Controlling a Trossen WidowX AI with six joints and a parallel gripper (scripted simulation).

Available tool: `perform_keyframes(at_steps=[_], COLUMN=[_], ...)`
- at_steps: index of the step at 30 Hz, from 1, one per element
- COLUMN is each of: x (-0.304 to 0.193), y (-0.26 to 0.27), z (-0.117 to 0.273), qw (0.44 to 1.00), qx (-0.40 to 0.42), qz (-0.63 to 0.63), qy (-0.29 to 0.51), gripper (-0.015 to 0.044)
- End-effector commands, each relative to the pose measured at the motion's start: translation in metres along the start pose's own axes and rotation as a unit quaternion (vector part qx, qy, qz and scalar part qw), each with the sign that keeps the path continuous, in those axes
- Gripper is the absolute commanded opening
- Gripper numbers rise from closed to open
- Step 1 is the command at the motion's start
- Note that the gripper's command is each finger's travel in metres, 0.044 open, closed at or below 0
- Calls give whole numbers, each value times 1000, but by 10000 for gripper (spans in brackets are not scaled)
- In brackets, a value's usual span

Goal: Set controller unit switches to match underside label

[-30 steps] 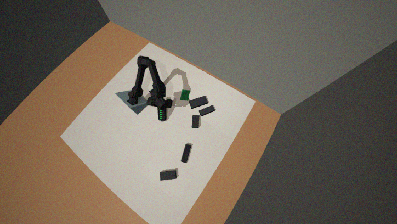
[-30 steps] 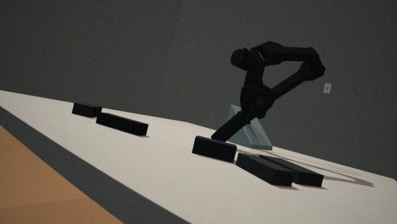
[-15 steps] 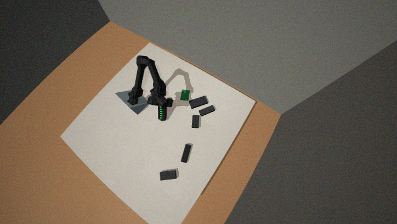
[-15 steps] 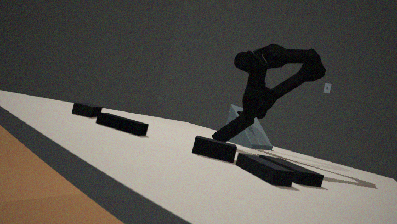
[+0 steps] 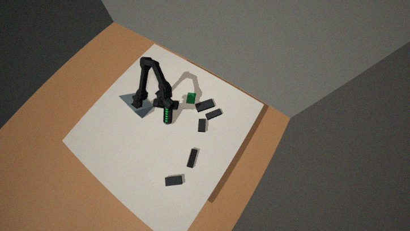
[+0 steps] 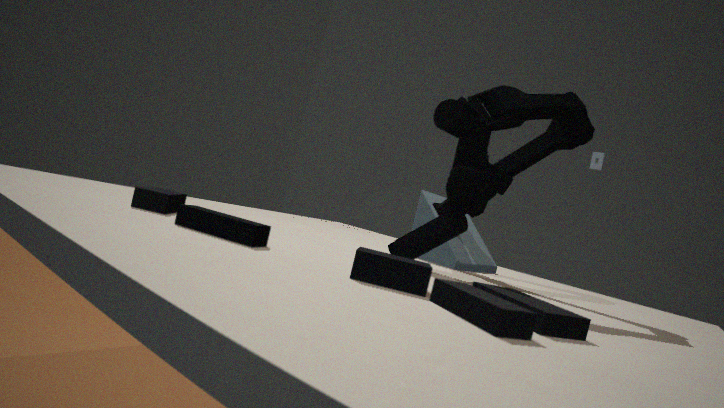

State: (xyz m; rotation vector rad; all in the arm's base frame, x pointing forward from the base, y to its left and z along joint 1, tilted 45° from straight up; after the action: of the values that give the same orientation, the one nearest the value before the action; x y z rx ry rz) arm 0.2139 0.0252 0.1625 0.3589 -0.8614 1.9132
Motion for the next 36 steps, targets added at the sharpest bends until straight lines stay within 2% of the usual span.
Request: perform_keyframes(at_steps=[1, 36], x=[1, 21], y=[2, 2], z=[-5, -23], qw=[1000, 1000], qx=[5, 5], qz=[-4, -4], qy=[0, 0], gripper=[338, 338])
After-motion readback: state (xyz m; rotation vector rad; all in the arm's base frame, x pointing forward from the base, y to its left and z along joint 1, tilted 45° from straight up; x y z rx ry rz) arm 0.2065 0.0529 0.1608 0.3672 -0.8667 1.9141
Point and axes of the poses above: the point midway between the two fingers, 35 mm back from their tips, its own z axis back along the fingers, its own y axis across the jaws, x = y × z, the point moved 6 cm from there along z, back along the fingers, and after that the axes turned 2 degrees about z, right-handed, at the moved point
